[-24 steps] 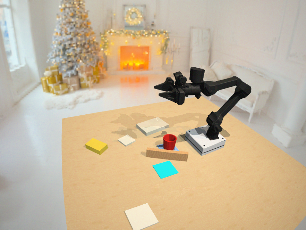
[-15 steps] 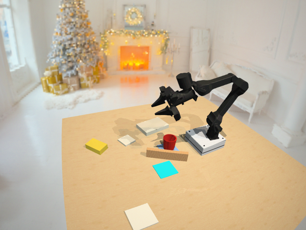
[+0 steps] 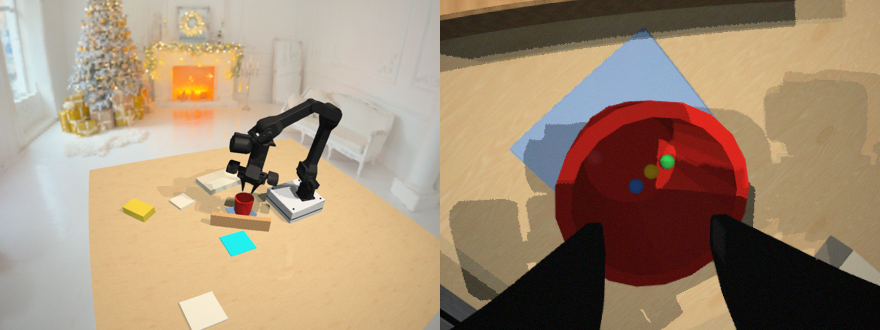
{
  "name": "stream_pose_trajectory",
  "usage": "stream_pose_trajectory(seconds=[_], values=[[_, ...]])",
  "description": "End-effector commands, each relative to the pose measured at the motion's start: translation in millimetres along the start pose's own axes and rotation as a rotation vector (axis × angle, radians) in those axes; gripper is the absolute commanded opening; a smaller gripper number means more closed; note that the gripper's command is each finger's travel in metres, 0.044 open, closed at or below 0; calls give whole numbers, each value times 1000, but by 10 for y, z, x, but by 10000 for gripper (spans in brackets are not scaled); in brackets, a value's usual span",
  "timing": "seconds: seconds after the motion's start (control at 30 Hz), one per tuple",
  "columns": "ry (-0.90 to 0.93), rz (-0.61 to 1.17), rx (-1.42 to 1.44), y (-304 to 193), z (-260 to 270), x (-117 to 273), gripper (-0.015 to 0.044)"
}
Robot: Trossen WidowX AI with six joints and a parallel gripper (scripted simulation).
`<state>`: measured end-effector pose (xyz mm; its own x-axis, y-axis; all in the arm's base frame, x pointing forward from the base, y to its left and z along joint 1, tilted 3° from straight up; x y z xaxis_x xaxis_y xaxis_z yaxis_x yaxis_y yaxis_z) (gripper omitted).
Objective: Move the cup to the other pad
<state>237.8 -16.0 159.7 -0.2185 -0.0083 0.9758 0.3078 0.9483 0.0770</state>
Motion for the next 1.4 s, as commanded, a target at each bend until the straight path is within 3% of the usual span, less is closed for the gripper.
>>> stream_pose_trajectory(seconds=[0.0, 1.37], values=[[159, 20, 144, -24, 87, -15, 148], [159, 20, 144, -25, 166, -545, 148]])
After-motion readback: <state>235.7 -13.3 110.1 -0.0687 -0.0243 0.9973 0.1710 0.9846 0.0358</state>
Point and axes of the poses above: the point midway between the two fingers, 35 mm back from their tips, its own x axis back along the fingers, its own z axis across the jaws, y = z × x, the point moved 7 cm from there along x, back along the fingers, and after that the axes turned 8 degrees about x, right-handed, at the moved point
